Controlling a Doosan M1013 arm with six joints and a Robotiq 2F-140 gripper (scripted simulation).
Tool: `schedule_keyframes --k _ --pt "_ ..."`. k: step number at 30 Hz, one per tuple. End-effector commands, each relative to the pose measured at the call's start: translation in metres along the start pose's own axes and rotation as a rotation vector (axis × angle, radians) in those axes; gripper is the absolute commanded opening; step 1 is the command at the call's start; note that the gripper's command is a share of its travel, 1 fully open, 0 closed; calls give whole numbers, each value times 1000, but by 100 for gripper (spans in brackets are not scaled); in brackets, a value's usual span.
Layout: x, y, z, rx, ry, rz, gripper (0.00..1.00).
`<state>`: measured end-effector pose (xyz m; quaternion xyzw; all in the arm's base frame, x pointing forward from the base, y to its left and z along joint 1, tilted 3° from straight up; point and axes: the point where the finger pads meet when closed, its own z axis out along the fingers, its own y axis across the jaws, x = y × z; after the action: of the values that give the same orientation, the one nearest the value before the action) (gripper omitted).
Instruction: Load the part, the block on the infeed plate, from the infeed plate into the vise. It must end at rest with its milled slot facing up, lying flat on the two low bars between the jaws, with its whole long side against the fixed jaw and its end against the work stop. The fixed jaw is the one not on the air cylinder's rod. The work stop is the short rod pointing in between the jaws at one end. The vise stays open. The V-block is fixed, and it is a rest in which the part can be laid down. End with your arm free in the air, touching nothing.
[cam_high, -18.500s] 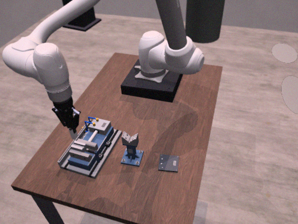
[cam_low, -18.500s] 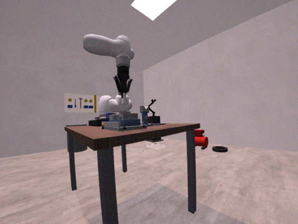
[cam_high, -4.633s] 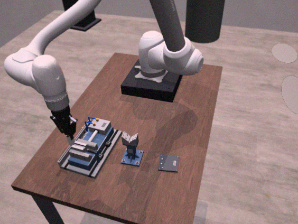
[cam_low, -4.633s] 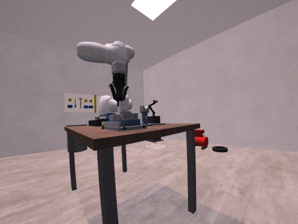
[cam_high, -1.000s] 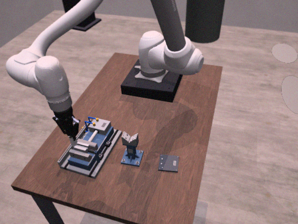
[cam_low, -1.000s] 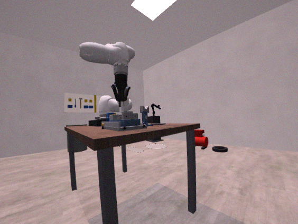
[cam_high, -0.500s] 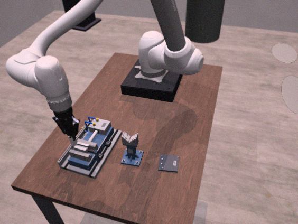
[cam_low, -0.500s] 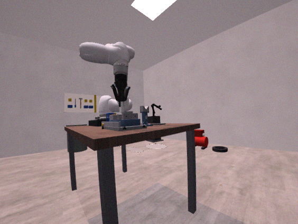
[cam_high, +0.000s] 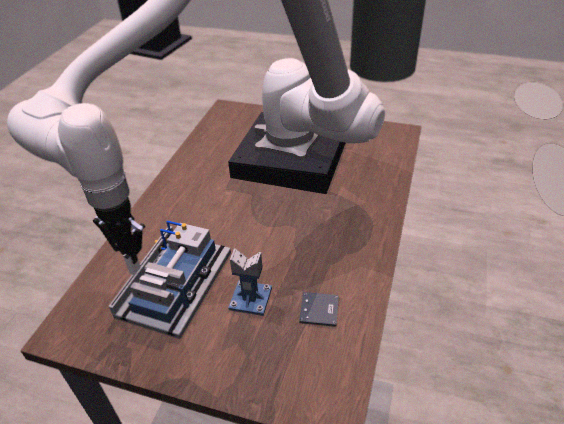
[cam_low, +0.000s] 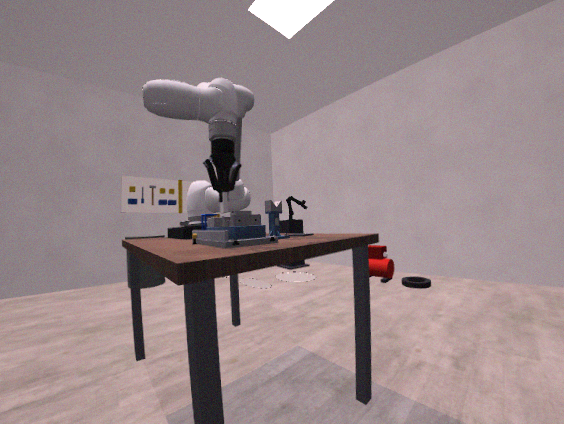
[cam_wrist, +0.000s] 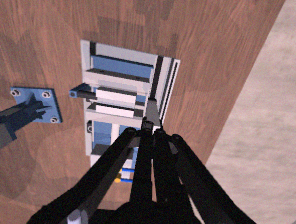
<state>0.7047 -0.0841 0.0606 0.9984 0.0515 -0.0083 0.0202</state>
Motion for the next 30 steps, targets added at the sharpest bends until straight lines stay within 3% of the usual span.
schedule_keyframes --k 1,17,30 --pt "2 8 1 -3 1 -5 0" --pt "2 8 -4 -3 1 -5 0" --pt "2 8 -31 -3 1 -5 0"
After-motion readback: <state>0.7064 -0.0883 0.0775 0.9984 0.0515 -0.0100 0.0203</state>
